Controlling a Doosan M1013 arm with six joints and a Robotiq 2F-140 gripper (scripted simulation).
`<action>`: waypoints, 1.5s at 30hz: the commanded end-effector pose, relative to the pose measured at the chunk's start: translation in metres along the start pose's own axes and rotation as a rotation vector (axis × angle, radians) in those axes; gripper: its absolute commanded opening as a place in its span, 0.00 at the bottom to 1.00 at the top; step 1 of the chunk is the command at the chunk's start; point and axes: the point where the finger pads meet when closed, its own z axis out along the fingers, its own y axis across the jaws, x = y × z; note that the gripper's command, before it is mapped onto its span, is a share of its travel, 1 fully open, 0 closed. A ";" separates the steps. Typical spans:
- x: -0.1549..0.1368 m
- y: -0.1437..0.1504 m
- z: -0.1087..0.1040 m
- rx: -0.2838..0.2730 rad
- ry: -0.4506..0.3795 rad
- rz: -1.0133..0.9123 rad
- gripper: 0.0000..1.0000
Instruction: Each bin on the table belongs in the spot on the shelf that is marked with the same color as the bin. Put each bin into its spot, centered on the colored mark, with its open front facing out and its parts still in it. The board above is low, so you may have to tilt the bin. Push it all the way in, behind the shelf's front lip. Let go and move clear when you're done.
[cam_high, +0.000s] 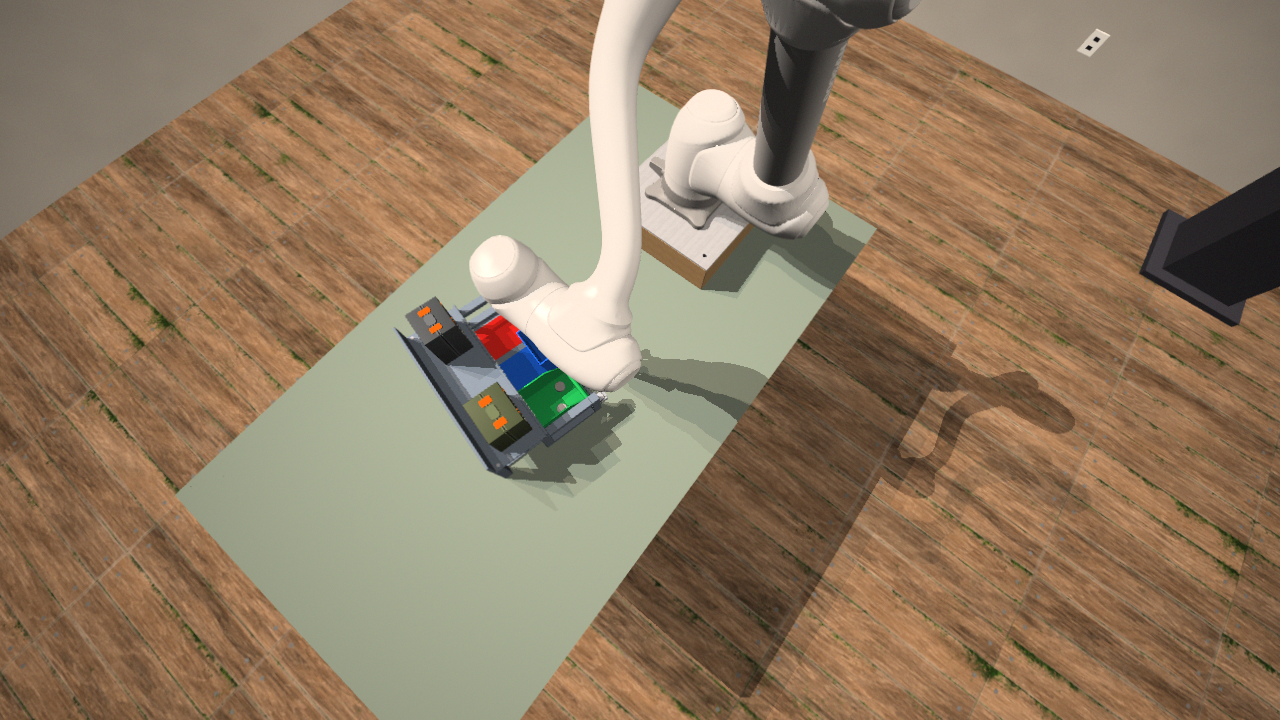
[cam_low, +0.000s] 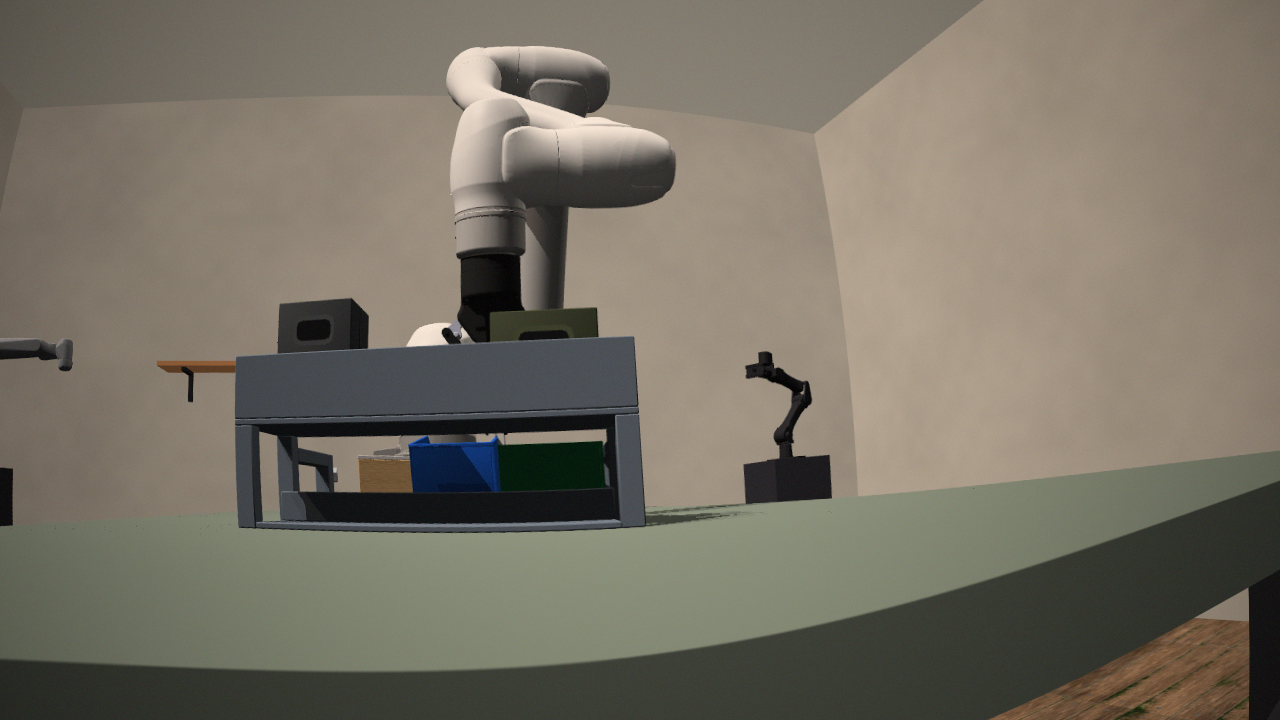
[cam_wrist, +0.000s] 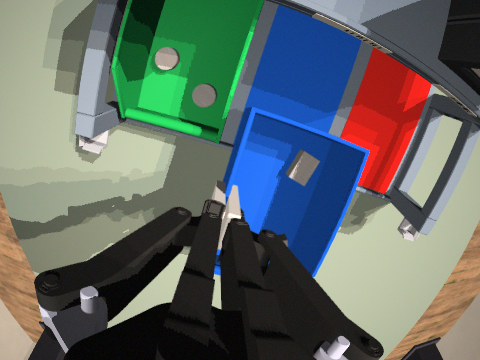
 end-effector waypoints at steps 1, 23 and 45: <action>0.007 0.001 -0.003 -0.001 0.002 -0.007 0.10; 0.024 0.001 -0.005 -0.001 0.002 -0.007 0.10; 0.032 0.001 -0.006 -0.001 0.002 -0.007 0.10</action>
